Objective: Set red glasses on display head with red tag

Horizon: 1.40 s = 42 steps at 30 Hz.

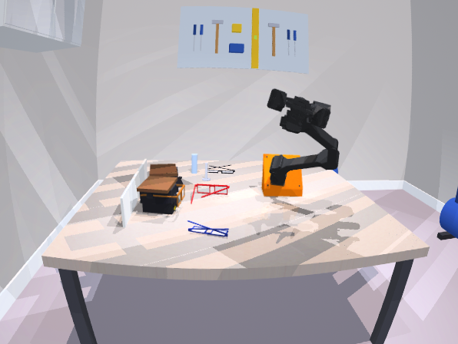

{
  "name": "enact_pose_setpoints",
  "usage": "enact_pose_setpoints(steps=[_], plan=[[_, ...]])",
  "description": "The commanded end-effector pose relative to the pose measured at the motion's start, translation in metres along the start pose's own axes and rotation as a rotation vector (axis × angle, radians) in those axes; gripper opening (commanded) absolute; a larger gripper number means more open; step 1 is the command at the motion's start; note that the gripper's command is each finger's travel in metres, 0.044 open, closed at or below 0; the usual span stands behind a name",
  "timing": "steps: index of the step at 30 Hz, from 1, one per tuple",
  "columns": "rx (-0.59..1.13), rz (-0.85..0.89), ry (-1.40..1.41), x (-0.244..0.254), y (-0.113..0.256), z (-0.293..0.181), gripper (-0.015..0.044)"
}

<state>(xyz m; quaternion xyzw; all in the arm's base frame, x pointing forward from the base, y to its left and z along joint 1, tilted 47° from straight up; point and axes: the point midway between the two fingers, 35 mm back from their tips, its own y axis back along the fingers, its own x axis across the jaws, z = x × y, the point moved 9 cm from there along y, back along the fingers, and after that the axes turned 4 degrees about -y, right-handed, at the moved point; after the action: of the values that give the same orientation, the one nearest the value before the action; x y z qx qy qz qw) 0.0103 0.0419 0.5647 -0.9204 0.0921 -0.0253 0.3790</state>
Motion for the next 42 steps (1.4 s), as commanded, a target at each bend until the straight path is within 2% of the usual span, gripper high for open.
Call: enact_pose_setpoints(steps=[1, 8, 12, 17, 30, 37, 42], plan=[[0.000, 0.000, 0.000, 0.000, 0.000, 0.000, 0.0426], [0.000, 0.000, 0.000, 0.000, 0.000, 0.000, 0.0440], [0.009, 0.053, -0.073, 0.019, 0.000, 0.001, 0.0335], [0.042, 0.222, -0.299, 0.079, 0.005, 0.008, 0.0204], [0.168, 0.692, -0.862, 0.218, 0.052, 0.043, 0.0200], [0.231, 0.859, -1.026, 0.255, 0.076, 0.059, 0.0200], [0.323, 1.072, -1.310, 0.298, 0.108, 0.088, 0.0200]])
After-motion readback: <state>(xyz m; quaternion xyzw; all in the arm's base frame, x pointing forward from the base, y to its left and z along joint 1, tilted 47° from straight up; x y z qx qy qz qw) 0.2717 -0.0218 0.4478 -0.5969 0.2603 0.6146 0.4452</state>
